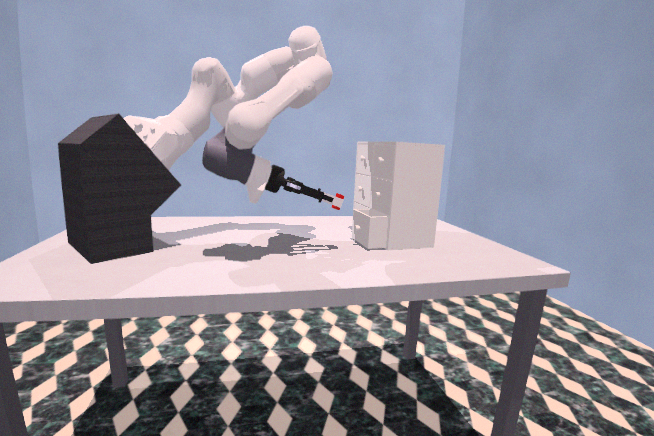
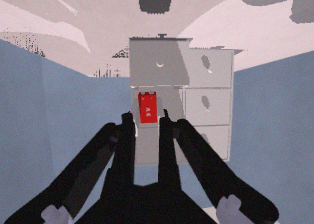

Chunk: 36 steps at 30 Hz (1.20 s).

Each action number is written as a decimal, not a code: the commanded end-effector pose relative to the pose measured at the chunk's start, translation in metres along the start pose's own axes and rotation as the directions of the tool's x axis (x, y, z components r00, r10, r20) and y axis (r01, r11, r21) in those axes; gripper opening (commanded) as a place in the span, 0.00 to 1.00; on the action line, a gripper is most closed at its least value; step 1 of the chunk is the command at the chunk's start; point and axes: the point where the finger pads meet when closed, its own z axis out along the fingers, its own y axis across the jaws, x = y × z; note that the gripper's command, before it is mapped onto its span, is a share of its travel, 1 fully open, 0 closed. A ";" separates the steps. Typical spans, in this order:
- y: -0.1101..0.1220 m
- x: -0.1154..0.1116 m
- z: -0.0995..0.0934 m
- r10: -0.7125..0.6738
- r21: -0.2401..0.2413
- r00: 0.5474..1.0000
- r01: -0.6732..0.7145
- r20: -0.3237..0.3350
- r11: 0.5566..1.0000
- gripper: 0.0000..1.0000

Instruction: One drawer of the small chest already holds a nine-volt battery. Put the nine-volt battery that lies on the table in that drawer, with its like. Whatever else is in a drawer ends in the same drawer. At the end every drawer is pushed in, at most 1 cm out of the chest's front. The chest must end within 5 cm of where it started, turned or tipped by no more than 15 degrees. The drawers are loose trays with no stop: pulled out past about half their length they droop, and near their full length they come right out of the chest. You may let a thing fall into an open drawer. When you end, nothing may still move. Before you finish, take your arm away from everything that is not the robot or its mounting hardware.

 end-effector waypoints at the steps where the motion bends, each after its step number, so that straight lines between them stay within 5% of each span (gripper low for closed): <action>1: -0.004 0.000 0.009 0.027 0.012 1.000 -0.027 -0.014 1.000 0.14; 36: -0.006 -0.036 0.115 0.027 0.012 1.000 -0.027 -0.014 1.000 0.14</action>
